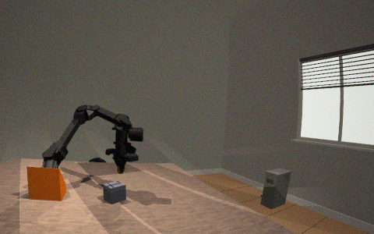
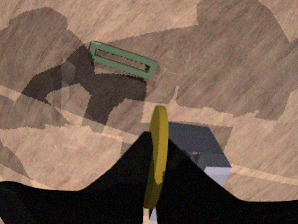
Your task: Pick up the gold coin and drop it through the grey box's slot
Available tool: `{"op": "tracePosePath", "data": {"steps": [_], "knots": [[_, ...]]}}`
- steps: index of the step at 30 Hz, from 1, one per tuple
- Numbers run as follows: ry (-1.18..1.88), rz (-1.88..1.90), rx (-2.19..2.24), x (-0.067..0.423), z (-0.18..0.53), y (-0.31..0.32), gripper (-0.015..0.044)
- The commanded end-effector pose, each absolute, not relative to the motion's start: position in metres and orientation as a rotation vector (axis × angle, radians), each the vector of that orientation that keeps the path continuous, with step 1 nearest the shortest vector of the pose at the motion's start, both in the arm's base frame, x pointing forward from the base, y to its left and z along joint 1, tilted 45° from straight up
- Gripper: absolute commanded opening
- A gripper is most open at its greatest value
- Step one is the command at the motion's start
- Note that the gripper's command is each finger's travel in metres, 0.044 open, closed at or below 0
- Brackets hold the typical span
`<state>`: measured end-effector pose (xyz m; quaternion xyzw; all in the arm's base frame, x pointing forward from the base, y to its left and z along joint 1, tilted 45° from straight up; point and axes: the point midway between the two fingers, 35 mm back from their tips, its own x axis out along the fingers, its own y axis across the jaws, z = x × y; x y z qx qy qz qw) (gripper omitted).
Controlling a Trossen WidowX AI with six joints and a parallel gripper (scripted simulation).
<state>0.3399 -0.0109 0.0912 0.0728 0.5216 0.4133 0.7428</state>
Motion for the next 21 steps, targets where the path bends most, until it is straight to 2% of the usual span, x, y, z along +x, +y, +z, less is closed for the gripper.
{"op": "tracePosePath", "data": {"steps": [1, 21], "knots": [[1.151, 0.904, 0.160, 0.336, 0.081, -0.019, 0.0000], [1.153, 0.905, 0.160, 0.315, 0.046, -0.051, 0.0000]]}}
